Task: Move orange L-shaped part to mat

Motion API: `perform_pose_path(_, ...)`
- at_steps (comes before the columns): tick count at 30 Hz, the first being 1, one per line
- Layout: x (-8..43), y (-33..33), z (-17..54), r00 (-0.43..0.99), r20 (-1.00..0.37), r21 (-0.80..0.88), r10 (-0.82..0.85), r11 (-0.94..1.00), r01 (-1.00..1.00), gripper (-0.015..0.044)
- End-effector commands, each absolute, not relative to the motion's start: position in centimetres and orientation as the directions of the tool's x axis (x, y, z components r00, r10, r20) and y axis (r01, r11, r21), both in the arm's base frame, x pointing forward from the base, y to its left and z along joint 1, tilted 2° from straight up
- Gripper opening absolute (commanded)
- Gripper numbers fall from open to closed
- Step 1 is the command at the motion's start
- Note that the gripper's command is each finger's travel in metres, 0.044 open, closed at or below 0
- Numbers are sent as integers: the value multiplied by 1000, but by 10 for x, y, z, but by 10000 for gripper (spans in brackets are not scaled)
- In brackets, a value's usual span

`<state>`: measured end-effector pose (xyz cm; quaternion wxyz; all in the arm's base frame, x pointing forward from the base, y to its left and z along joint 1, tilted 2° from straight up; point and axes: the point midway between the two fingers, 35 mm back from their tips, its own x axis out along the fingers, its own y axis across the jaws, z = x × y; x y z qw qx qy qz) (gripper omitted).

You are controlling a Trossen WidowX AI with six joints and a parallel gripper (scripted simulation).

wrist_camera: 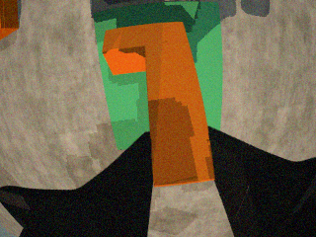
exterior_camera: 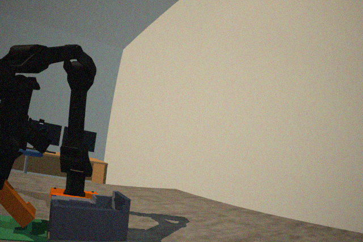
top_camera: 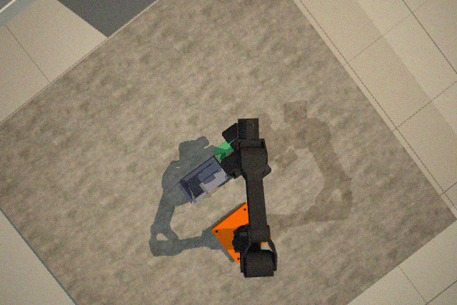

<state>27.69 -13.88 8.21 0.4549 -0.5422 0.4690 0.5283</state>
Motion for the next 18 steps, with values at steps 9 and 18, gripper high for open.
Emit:
perform_pose_path(9,276,-139,78,-5,-1000,9,-31,-149,-989,0)
perform_pose_path(18,276,-138,79,-2,-1000,5,-26,-146,-989,0)
